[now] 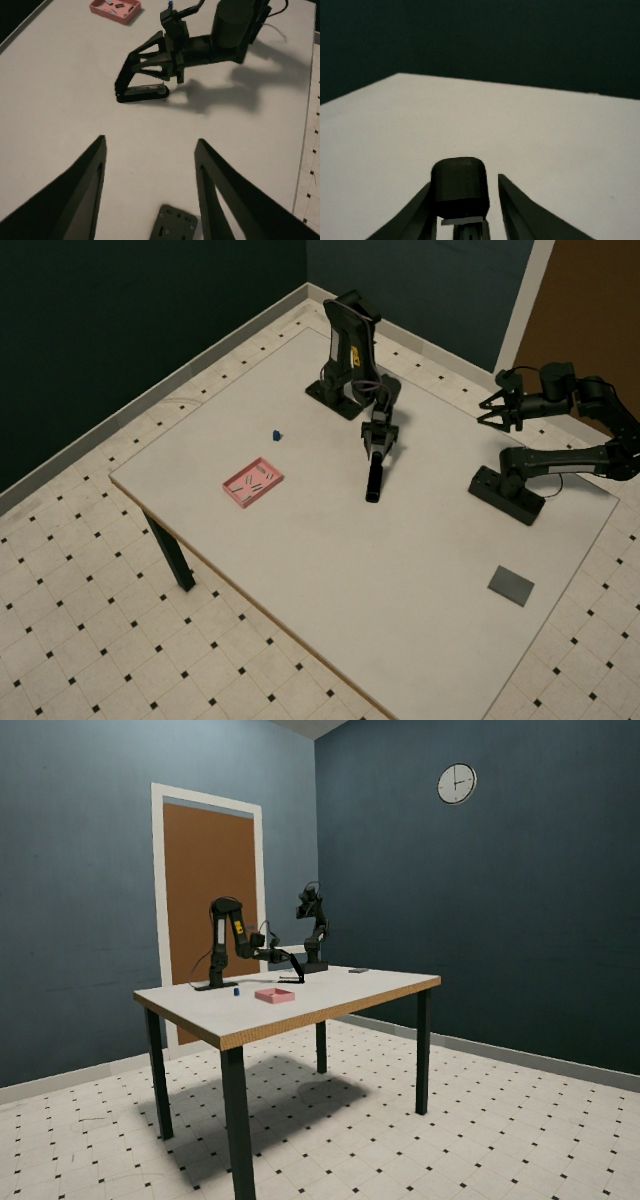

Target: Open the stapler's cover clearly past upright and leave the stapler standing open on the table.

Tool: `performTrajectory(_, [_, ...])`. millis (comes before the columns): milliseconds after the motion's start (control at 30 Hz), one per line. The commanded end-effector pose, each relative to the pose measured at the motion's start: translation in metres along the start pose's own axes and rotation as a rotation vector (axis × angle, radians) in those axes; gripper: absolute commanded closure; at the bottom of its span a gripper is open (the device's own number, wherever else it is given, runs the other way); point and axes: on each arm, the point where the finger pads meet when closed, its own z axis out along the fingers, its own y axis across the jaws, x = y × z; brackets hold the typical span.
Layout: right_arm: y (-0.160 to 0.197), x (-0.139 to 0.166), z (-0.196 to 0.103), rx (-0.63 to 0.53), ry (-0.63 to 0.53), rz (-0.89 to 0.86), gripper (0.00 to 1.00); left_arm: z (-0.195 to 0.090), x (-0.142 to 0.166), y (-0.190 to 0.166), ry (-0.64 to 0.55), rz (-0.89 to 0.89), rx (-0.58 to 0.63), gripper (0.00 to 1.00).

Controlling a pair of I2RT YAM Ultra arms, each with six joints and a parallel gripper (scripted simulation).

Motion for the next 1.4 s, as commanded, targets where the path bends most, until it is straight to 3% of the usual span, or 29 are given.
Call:
performTrajectory(0, [0.003,-0.007,0.003,-0.002,-0.017,0.018,0.66,0.001,0.0,0.0,-0.004,-0.002,0.004,0.43])
performTrajectory(400, [0.001,-0.011,0.001,-0.001,-0.025,0.024,0.8,0.001,0.0,0.0,-0.004,-0.002,0.004,0.43])
performTrajectory(433, [0.001,-0.011,0.001,-0.001,-0.025,0.024,0.91,0.001,0.0,0.0,-0.004,-0.002,0.004,0.43])
performTrajectory(467, [0.001,-0.011,0.001,-0.001,-0.025,0.024,0.8,0.001,0.0,0.0,-0.004,-0.002,0.004,0.43])
performTrajectory(500, [0.002,-0.011,0.003,0.0,-0.018,0.028,0.79,0.001,0.0,0.0,-0.004,-0.002,0.004,0.43])
performTrajectory(1367, [0.002,-0.026,0.025,-0.014,0.223,0.032,0.79,0.001,0.0,0.0,-0.004,-0.002,0.004,0.43])
